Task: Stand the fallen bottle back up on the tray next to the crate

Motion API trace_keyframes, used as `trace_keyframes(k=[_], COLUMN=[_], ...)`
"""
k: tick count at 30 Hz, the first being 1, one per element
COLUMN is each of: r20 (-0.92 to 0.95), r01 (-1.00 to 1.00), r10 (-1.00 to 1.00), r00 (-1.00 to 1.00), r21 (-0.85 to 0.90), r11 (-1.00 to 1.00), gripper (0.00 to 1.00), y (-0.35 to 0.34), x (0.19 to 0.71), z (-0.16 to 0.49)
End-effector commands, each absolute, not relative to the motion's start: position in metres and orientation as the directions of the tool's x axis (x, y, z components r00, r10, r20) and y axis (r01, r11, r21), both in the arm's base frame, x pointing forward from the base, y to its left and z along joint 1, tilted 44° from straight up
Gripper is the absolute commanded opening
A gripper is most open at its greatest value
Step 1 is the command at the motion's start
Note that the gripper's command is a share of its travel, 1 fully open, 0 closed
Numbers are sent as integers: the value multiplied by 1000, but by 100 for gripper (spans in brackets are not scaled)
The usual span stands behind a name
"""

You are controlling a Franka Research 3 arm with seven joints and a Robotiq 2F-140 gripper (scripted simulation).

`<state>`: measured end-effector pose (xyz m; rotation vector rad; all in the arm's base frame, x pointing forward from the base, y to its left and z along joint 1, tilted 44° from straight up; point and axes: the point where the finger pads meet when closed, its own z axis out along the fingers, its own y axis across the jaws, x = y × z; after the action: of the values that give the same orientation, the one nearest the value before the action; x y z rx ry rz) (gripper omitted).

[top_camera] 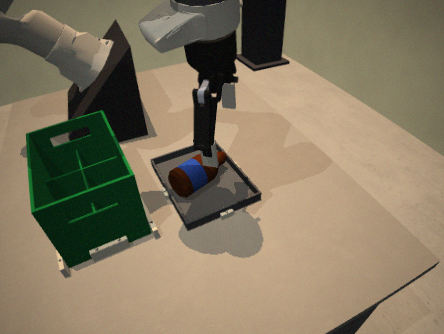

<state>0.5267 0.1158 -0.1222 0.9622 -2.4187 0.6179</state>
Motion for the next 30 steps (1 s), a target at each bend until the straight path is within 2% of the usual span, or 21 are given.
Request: trace_keyframes(k=[1,2,9,10,30], r20=[577,617,617,644,644], r01=[-793,-883,-883,-944,-944], r10=[-591,-665,-665,-714,-714], r00=[-563,-421,-421,-275,-275], r21=[-179,-111,-111,-42,-42], r11=[582,455,455,326,326], gripper=[100,100,100,100,100], y=[114,123,123,130,130], x=[529,509,509,490,490], z=[-121,-125,-125,-128,-128])
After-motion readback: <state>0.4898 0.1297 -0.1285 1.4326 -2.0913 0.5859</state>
